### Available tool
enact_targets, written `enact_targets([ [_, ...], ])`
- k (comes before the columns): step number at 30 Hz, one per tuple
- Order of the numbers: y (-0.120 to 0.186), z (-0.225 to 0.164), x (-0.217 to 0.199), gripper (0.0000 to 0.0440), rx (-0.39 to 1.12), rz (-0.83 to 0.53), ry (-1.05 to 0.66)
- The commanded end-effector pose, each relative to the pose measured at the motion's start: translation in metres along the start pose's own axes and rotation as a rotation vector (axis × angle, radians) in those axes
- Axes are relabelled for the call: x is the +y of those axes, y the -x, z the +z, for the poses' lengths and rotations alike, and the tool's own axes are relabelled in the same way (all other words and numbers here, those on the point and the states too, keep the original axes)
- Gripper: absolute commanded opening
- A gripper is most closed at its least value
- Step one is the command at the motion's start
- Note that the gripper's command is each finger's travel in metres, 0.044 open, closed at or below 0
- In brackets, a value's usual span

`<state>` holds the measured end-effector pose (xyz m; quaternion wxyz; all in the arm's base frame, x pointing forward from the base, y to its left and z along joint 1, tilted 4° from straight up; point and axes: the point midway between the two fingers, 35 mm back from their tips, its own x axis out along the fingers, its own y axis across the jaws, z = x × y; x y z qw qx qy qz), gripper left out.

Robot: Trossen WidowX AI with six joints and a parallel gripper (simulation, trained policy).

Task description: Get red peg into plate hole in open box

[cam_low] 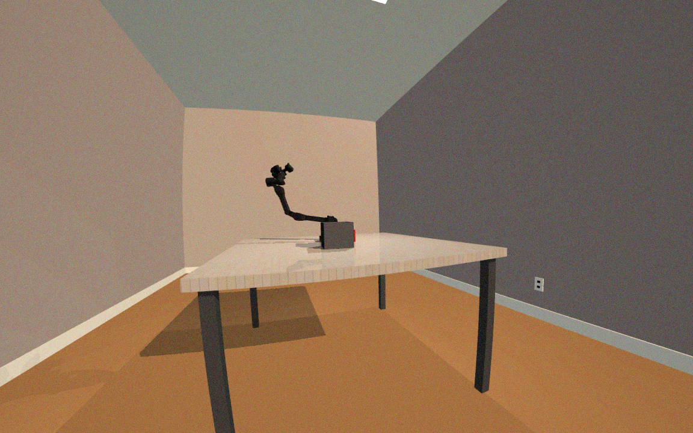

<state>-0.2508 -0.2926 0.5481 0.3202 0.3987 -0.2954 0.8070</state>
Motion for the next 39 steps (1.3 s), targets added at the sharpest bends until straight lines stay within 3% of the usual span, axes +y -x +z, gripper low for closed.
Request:
enact_targets([
  [1, -0.002, -0.002, -0.007, 0.0423, 0.000, -0.028, -0.017],
  [3, -0.008, -0.008, -0.024, 0.0440, 0.005, -0.084, -0.059],
  [20, -0.031, -0.074, -0.184, 0.0437, 0.027, -0.587, -0.367],
  [29, -0.015, -0.111, -0.268, 0.0432, -0.005, -0.877, -0.485],
  [39, 0.024, -0.149, -0.354, 0.0429, -0.070, -1.210, -0.577],
])
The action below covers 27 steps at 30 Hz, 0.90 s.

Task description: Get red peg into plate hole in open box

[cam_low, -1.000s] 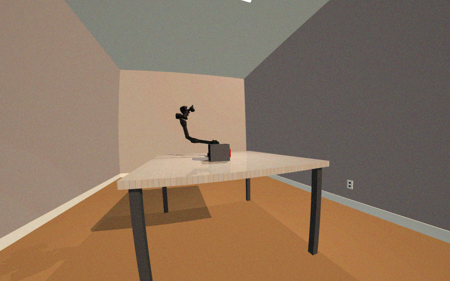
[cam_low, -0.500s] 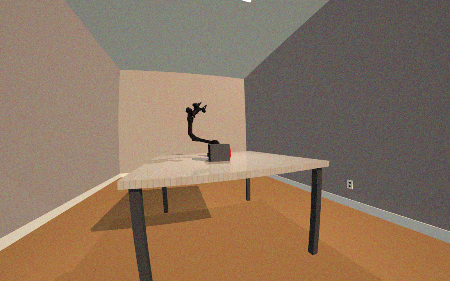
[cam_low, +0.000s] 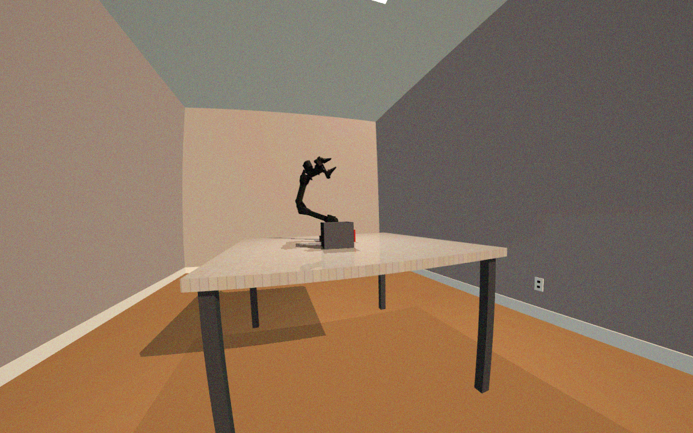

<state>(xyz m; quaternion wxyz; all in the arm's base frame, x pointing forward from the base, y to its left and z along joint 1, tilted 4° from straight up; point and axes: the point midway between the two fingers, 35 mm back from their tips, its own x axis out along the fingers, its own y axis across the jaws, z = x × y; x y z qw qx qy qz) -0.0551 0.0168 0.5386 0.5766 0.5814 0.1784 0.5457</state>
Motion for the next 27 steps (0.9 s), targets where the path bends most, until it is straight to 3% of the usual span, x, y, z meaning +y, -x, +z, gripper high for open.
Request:
enact_targets([
  [1, -0.018, 0.006, -0.025, 0.0428, -0.033, -0.092, -0.040],
  [14, -0.069, 0.036, -0.129, 0.0424, -0.187, -0.460, -0.201],
  [27, -0.082, 0.063, -0.224, 0.0415, -0.318, -0.773, -0.373],
])
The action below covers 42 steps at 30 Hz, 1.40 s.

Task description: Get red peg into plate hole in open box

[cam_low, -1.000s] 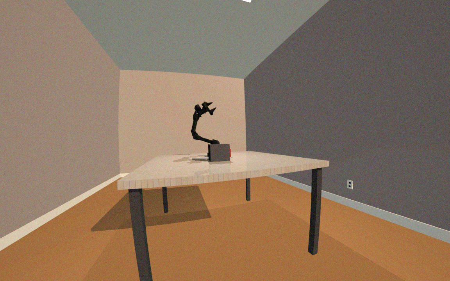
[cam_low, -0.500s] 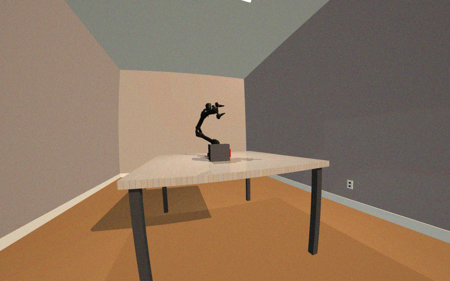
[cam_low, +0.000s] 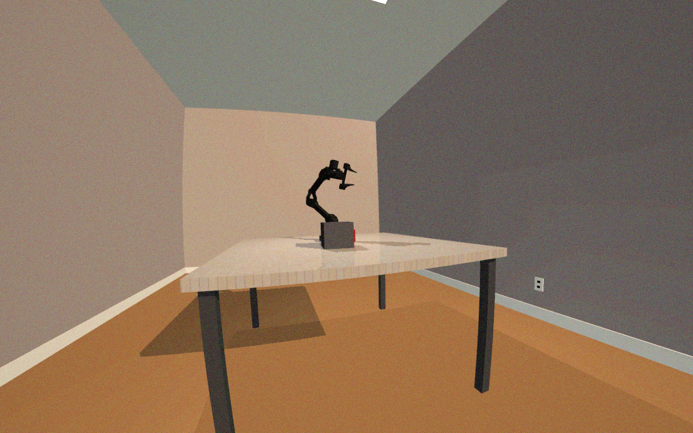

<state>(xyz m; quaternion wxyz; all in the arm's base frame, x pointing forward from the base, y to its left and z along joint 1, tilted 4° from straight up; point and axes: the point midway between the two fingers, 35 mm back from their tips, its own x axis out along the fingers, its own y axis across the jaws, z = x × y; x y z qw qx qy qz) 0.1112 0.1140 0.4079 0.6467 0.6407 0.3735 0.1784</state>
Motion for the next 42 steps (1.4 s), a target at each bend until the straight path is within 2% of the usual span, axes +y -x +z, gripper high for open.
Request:
enact_targets([
  [1, -0.016, 0.009, -0.012, 0.0413, -0.023, -0.069, -0.044],
  [10, -0.054, 0.033, -0.047, 0.0404, -0.085, -0.252, -0.164],
  [20, -0.082, 0.053, -0.092, 0.0395, -0.133, -0.454, -0.298],
  [42, -0.106, 0.067, -0.190, 0.0394, -0.213, -0.884, -0.548],
])
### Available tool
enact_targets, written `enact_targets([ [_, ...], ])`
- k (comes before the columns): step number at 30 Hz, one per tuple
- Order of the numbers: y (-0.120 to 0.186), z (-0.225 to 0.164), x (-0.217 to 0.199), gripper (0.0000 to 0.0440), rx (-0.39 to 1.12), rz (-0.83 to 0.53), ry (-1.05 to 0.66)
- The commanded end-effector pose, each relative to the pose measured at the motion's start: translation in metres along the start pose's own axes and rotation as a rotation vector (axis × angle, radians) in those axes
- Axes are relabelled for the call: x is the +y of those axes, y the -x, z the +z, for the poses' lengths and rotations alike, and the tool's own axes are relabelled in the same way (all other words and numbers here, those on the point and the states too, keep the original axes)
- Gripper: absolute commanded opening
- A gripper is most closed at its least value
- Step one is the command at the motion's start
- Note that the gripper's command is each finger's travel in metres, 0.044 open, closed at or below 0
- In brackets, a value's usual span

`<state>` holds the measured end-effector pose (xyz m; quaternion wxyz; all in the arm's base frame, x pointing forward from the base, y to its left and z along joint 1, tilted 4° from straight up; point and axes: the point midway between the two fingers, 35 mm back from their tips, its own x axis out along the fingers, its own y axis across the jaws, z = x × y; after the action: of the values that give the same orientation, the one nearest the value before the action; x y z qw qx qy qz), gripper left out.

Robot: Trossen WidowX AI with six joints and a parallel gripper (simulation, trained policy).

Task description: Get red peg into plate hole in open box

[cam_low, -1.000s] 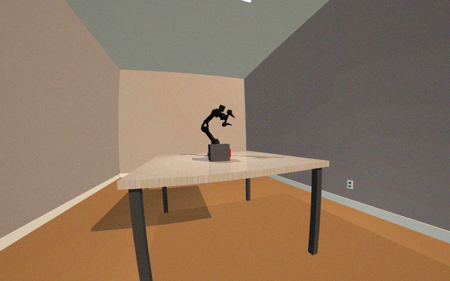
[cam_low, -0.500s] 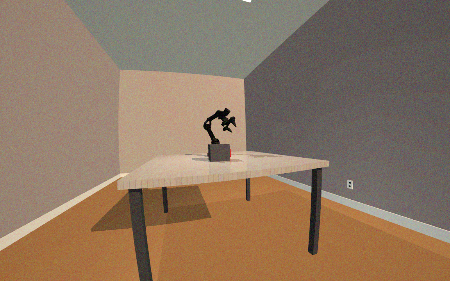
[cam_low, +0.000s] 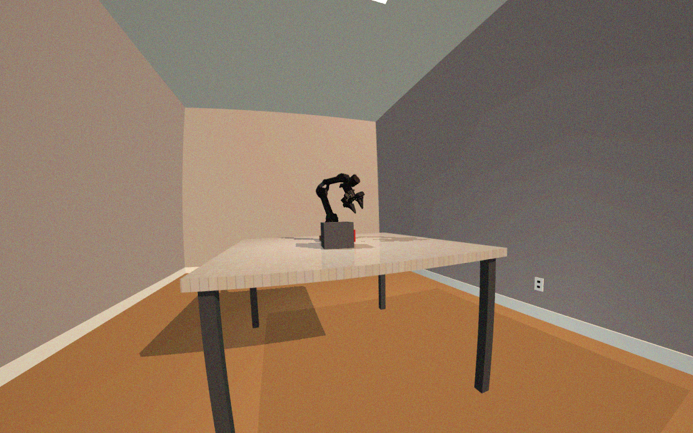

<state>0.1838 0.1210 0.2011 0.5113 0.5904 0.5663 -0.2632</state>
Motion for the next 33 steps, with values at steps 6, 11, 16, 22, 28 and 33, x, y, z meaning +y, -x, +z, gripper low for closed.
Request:
enact_targets([
  [6, -0.026, 0.009, -0.016, 0.0397, -0.044, -0.145, -0.047],
  [11, -0.039, 0.012, -0.024, 0.0399, -0.079, -0.220, -0.051],
  [16, -0.052, 0.017, -0.031, 0.0400, -0.115, -0.279, -0.045],
  [22, -0.066, 0.022, -0.038, 0.0402, -0.152, -0.333, -0.030],
  [28, -0.082, 0.032, -0.046, 0.0405, -0.183, -0.369, -0.025],
  [33, -0.096, 0.040, -0.052, 0.0407, -0.205, -0.386, -0.028],
])
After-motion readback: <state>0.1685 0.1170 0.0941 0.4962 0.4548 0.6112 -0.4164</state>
